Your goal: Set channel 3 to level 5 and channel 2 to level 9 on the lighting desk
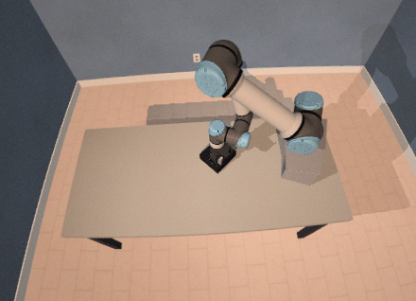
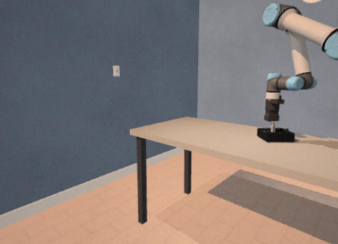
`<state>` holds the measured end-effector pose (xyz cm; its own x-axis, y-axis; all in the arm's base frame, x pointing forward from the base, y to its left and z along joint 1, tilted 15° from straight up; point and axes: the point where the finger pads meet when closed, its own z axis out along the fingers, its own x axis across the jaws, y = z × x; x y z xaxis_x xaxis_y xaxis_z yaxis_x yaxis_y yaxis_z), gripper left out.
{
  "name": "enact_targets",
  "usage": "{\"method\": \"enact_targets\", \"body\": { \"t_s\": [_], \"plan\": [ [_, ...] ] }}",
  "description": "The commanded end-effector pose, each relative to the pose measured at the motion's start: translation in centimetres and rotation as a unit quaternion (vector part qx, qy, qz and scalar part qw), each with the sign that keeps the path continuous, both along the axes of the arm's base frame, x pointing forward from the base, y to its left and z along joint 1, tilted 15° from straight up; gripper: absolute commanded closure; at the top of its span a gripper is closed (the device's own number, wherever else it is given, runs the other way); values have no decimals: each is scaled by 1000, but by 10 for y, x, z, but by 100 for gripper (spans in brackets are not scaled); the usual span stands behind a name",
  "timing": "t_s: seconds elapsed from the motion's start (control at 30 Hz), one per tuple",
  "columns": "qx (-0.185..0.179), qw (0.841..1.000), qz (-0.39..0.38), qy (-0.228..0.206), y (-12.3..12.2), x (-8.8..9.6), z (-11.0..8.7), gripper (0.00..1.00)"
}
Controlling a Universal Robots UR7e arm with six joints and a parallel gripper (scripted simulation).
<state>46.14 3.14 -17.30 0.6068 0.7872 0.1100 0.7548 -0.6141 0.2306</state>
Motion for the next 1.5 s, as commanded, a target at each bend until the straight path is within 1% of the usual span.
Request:
{"method": "enact_targets", "body": {
  "t_s": [0.0, 0.73, 1.47],
  "plan": [
    [0, 1000, 0, -1, 0, 0, 0, 100],
    [0, 1000, 0, -1, -2, 3, 1, 100],
    [0, 1000, 0, -1, -7, 9, 3, 100]
  ]
}}
